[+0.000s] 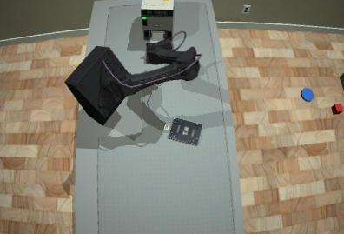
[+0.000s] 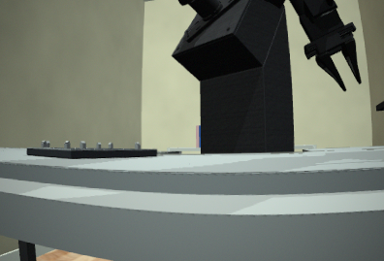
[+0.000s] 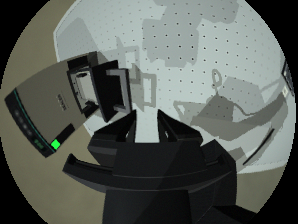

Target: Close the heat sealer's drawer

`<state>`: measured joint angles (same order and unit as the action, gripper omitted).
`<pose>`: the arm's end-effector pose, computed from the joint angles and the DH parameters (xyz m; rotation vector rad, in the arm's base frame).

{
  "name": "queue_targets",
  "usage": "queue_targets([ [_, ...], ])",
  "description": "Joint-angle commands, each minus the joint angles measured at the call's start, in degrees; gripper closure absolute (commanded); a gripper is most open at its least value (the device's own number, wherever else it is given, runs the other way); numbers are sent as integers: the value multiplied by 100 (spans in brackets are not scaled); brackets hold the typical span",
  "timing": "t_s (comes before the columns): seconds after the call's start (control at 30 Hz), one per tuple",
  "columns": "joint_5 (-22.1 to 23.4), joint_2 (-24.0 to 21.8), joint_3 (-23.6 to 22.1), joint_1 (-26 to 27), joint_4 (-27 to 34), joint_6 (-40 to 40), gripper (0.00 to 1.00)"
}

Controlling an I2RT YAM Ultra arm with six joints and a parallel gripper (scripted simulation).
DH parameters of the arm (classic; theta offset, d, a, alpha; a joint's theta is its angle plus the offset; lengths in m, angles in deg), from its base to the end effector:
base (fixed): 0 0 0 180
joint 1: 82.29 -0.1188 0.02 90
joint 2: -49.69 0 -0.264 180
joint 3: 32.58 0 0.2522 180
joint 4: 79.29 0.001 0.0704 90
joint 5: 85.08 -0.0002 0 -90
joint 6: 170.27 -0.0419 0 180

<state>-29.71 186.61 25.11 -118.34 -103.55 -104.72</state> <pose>0.2721 0.1699 -0.0346 -0.0073 2.3238 -0.2551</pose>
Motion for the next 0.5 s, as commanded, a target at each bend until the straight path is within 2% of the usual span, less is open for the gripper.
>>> queue_targets([
  [0.0, 563, 103, -222, -167, -664, 360, 70],
  [0.2, 613, 24, -95, -148, -787, 401, 70],
  [0.23, 836, -105, -386, 91, -985, 535, 70],
  [0.33, 1527, -249, -780, 439, -1493, 874, 70],
  [0.37, 1799, -64, -865, 545, -1630, 951, 70],
  [0.47, 1948, -25, -898, 621, -1752, 1026, 70],
])
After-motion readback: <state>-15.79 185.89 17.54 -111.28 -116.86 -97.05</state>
